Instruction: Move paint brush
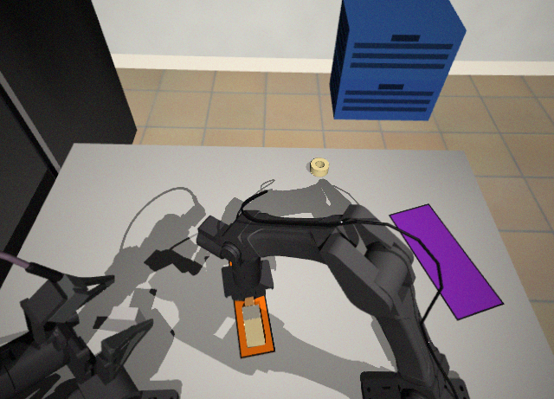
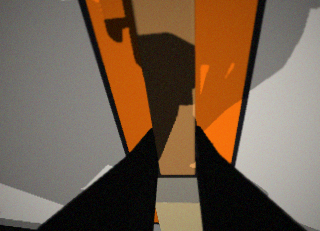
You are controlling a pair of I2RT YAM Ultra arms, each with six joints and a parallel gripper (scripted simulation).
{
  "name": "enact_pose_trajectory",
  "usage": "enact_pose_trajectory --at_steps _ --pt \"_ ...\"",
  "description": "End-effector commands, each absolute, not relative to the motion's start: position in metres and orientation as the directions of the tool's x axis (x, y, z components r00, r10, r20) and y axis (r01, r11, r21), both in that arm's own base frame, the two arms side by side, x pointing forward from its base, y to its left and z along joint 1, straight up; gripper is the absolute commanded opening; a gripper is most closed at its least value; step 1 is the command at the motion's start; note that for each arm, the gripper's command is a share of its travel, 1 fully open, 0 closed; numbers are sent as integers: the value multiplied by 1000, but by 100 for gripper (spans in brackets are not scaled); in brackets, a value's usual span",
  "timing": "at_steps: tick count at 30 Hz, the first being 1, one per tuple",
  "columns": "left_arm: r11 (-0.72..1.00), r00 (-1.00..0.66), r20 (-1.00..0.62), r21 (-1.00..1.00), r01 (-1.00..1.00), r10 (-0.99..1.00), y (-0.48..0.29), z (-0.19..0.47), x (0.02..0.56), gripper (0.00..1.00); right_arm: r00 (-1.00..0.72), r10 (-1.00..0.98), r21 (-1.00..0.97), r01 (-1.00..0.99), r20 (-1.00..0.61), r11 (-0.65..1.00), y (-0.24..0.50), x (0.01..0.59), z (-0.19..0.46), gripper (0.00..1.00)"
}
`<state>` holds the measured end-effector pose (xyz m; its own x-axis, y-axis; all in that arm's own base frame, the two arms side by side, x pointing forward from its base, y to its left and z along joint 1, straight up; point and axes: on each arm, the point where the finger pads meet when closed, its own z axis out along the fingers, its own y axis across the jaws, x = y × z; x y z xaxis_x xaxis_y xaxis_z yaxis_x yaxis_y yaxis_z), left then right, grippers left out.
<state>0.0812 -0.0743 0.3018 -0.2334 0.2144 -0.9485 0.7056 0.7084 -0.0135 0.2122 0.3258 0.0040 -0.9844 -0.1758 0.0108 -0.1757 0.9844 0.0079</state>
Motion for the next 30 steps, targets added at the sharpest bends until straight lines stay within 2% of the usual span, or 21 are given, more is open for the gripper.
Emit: enact_pose_trajectory --at_steps 1,11,14,15,16,30 --pt "704 -221 -953 -12 710 206 -74 305 79 100 -987 -163 14 -164 -4 986 326 215 4 16" --pt "704 -221 -953 -12 710 206 -74 305 79 100 -985 -171 13 -171 -4 985 327 215 7 16" --pt "704 -221 -953 -12 710 206 -74 305 79 100 -985 -171 13 -171 -4 985 327 215 7 50" --pt "704 -221 -953 -12 710 206 -74 305 79 100 -985 -171 13 -171 -4 985 327 215 7 51" --pt "704 -221 -953 -12 710 206 -74 305 79 100 -987 -159 27 -159 -16 987 327 219 11 62" --pt "704 -221 -953 -12 710 206 -74 305 79 100 -985 -166 45 -168 -47 985 327 227 35 64"
